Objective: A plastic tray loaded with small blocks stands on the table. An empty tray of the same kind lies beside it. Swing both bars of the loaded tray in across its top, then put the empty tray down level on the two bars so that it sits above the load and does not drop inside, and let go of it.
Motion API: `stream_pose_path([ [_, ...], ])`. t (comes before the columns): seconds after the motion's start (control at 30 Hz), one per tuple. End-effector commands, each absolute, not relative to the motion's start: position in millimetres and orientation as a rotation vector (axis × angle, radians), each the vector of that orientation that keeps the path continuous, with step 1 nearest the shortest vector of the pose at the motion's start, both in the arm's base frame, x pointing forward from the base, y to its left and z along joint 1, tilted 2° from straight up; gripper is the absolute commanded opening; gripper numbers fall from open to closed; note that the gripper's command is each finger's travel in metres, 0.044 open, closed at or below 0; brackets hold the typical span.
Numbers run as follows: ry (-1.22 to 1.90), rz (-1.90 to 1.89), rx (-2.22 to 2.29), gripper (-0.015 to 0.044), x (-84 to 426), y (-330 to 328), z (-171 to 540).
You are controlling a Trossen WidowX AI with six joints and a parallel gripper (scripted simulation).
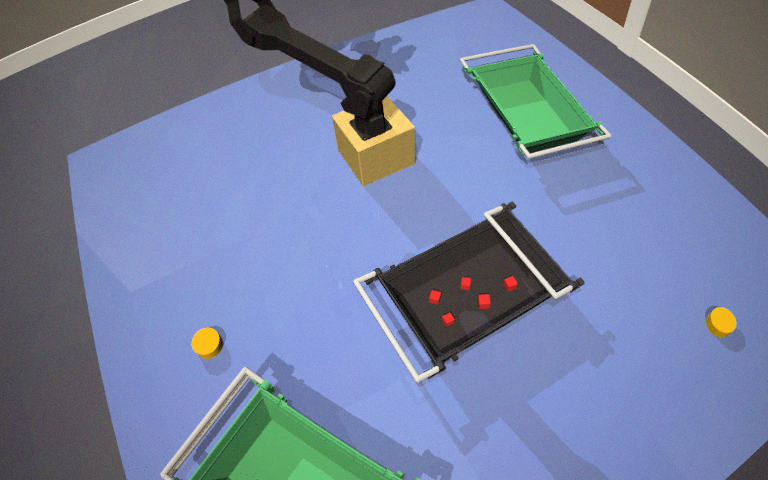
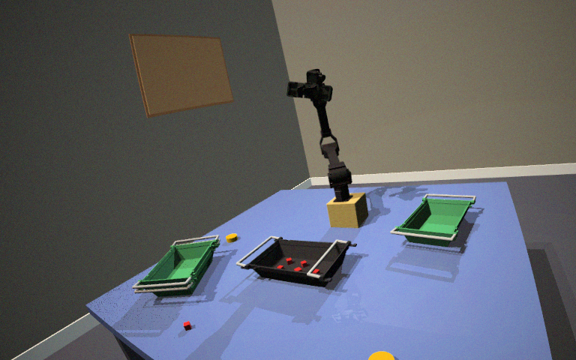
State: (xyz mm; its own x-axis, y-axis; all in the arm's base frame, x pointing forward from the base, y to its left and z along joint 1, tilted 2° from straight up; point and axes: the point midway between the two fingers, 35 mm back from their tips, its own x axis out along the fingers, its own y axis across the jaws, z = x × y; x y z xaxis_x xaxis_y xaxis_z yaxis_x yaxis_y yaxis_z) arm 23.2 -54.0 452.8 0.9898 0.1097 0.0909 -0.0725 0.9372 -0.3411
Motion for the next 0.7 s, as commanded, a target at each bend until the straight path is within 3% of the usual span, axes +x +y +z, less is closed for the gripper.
stream_pose_path([
  [0.0, 0.03, 0.081, -0.437, 0.0087, 68, -28, 451],
  [0.3, 0.381, 0.038, -0.565, 0.0087, 189, 3, 422],
  [0.67, 0.758, -0.019, -0.494, 0.0087, 311, -24, 343],
])
